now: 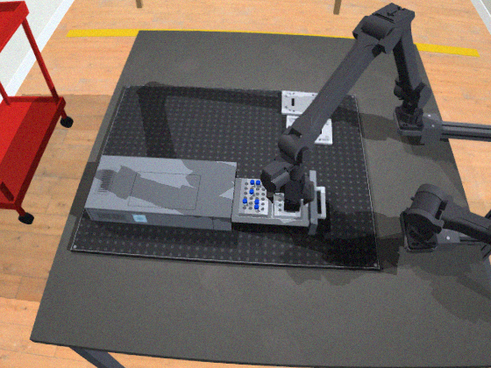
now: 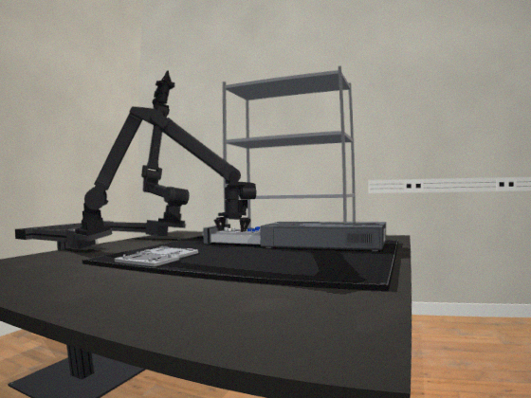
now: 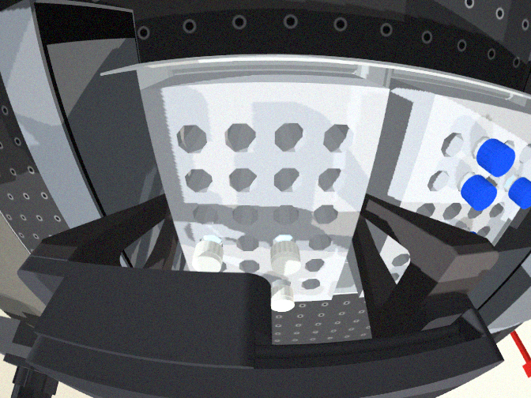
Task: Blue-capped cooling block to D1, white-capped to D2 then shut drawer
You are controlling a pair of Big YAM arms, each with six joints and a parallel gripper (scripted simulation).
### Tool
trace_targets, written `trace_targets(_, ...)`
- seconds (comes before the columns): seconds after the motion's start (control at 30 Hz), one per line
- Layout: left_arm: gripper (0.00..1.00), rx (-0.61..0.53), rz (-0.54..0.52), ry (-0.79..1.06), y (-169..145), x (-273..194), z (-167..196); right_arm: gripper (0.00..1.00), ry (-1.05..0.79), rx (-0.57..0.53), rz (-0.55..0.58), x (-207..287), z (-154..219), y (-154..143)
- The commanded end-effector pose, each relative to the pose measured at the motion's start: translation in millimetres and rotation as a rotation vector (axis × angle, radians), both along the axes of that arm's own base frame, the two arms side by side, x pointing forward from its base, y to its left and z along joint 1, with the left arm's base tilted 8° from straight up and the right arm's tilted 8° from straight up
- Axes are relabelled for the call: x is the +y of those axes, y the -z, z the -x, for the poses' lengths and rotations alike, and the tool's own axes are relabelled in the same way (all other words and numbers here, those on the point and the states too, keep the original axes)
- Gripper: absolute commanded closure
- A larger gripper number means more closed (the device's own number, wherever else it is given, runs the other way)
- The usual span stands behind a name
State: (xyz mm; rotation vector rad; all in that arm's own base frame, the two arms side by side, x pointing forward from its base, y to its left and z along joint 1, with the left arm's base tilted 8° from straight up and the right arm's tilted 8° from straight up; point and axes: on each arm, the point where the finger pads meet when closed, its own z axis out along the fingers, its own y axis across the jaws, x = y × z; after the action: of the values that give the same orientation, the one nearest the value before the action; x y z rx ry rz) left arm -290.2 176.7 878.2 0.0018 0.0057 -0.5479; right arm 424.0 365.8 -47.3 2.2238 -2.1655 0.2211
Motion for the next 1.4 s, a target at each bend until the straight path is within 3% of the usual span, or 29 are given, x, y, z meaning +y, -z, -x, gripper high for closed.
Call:
trace_targets(0.0,1.00,0.029,-0.019,-0.008,-7.9,-13.8,-18.1,0.00,-0.006,-0.015,-0.013,6.1,-13.7,-3.8)
trace_targets(0.6,1.00,0.029,-0.019,-0.008,-7.9,-13.8,-18.1,0.00,-0.003,-0.021,-0.018,8.5,-16.4,-6.2)
trace_targets(1.37,1.00,0.029,-0.019,-0.008,-7.9,-13.8,-18.1,0.35,-0.005,-0.020,-0.019,9.4,-15.6,-6.2)
